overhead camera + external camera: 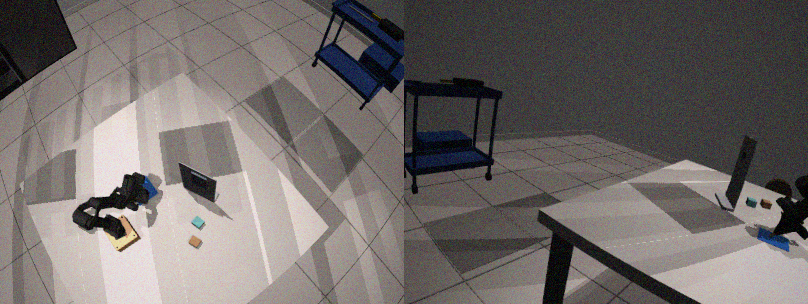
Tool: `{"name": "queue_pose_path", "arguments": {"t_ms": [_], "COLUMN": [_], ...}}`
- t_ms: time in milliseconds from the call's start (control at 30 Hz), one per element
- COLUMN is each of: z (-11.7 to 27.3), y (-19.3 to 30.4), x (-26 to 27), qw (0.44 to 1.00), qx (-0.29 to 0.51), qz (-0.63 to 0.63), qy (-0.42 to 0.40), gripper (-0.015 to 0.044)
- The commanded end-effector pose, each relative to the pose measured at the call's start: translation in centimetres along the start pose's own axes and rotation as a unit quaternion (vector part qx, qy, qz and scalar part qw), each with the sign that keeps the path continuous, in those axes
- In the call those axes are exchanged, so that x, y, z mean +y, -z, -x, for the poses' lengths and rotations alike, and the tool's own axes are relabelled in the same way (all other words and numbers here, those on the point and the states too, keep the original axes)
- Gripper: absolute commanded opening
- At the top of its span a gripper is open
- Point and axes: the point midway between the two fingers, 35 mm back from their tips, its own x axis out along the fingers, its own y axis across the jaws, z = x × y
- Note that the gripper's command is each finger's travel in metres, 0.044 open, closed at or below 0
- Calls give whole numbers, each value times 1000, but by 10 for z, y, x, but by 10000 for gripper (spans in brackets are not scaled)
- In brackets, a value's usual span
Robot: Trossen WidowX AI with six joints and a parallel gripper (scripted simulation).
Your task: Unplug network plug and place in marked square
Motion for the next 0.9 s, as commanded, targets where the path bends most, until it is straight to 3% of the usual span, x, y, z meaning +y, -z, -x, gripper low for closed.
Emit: {"name": "queue_pose_path", "arguments": {"t_ms": [0, 500, 700, 867], "z": [-2, -3, -3, -3], "y": [0, 2, 2, 2], "x": [-1, -1, -1, -1], "qw": [1000, 1000, 1000, 1000], "qx": [-3, 0, 0, 0], "qz": [-2, 0, 0, 0], "qy": [1, 0, 0, 0], "gripper": [0, 0, 156, 156]}}
